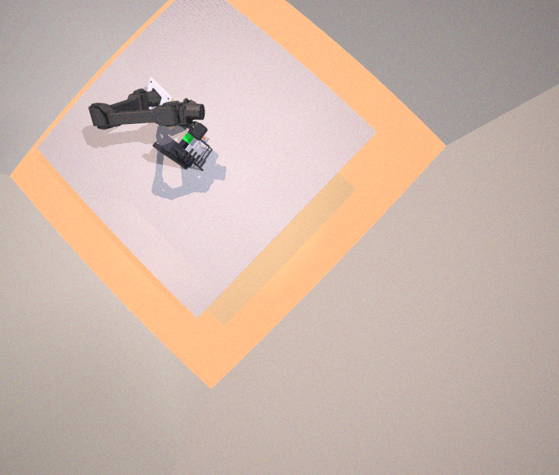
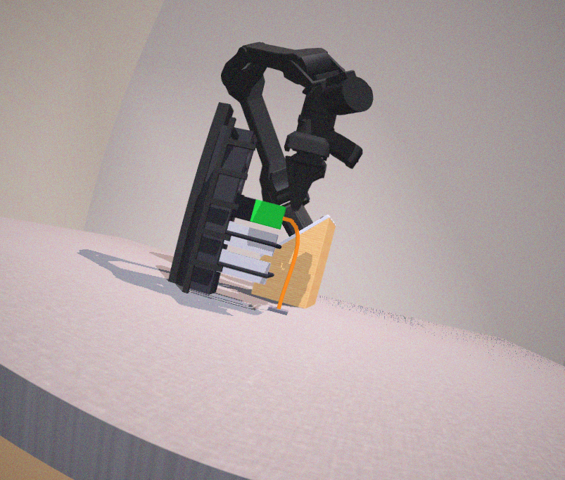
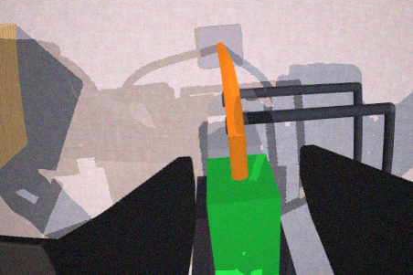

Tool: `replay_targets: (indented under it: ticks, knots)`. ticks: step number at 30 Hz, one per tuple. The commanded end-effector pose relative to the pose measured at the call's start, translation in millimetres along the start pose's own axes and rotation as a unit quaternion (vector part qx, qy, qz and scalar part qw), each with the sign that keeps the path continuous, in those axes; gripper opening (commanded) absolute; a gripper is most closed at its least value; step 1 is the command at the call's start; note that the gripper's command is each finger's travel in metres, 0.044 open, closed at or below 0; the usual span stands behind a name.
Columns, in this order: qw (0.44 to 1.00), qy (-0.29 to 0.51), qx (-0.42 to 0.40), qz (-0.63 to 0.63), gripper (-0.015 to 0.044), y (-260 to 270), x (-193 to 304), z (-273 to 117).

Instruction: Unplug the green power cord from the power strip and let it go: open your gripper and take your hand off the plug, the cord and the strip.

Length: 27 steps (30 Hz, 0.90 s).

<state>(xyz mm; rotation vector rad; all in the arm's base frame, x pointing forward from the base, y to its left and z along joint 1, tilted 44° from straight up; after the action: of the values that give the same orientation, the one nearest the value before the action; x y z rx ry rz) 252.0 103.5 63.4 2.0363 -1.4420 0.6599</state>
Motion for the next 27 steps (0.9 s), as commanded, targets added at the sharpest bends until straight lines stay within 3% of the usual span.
replay_targets:
  ticks: [1,27]
  knots:
    - [1.000,0.002,-0.002,-0.002,0.0160,1,7,1]
    - [1.000,0.003,-0.002,-0.002,0.0160,4,26,13]
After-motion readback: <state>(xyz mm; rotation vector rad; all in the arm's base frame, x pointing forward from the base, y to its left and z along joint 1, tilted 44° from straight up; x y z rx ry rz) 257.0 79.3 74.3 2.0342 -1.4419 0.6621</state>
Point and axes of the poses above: the point midway between the two fingers, 35 mm back from their tips, its own z axis out along the fingers, its own y axis across the jaws, x = y × z, the point moved 4 cm from there along -z, back along the fingers, and after that the axes turned 7 degrees about -z, right-handed, at the moved point
